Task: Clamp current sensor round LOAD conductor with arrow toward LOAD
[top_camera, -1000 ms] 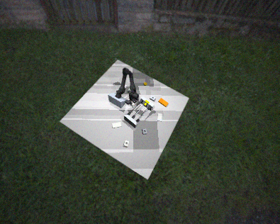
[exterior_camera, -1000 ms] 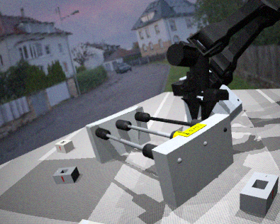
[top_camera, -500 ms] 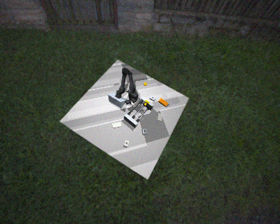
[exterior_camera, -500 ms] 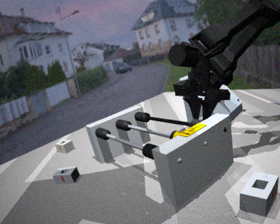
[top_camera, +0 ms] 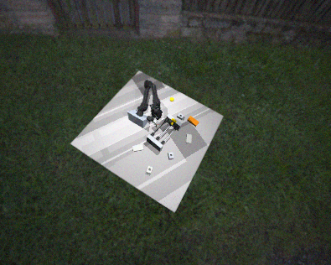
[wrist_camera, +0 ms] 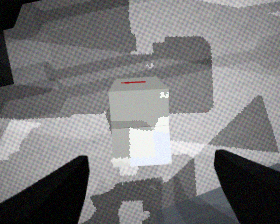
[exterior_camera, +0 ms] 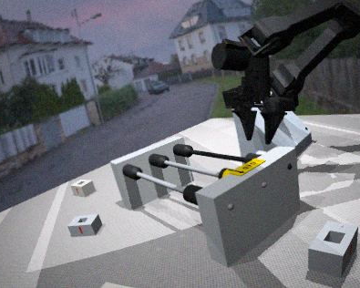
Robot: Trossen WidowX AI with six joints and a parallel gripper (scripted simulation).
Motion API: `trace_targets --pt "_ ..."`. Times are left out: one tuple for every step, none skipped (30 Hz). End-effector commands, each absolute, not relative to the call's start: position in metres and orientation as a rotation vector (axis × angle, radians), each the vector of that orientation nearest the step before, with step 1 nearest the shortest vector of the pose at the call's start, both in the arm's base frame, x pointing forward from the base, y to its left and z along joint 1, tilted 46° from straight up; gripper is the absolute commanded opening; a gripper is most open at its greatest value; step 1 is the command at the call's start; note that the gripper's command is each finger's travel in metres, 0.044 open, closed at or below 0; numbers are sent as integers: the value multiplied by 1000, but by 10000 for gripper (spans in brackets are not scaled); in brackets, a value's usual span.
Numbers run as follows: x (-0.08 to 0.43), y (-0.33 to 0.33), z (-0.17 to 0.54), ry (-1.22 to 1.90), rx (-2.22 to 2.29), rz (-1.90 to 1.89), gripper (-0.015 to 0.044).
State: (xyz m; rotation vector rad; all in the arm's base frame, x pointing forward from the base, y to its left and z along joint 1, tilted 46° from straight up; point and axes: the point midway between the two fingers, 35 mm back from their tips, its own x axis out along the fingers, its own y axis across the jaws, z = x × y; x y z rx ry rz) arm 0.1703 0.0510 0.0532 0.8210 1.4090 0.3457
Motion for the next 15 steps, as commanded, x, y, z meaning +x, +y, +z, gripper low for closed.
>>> trace_targets --pt "169 40 72 1382 809 357 325" --pt "169 40 72 1382 809 357 325" --pt "169 40 72 1382 809 357 325" --pt "169 40 72 1389 823 347 320" --pt "170 40 72 1410 863 316 320" --pt "171 39 72 1445 929 263 320" --pt "172 39 72 1488 1011 193 320" --pt "174 38 72 1529 1092 120 320" --pt "176 38 73 1567 1171 43 320" --pt "177 38 73 1604 1249 -37 320" --pt "179 37 72 1639 1324 -121 320" --pt "181 37 72 1670 1397 -209 320" --pt "182 36 72 1699 1469 -301 320" --pt "184 36 72 1725 1537 -396 320" --pt "186 36 71 1748 1603 -496 320"
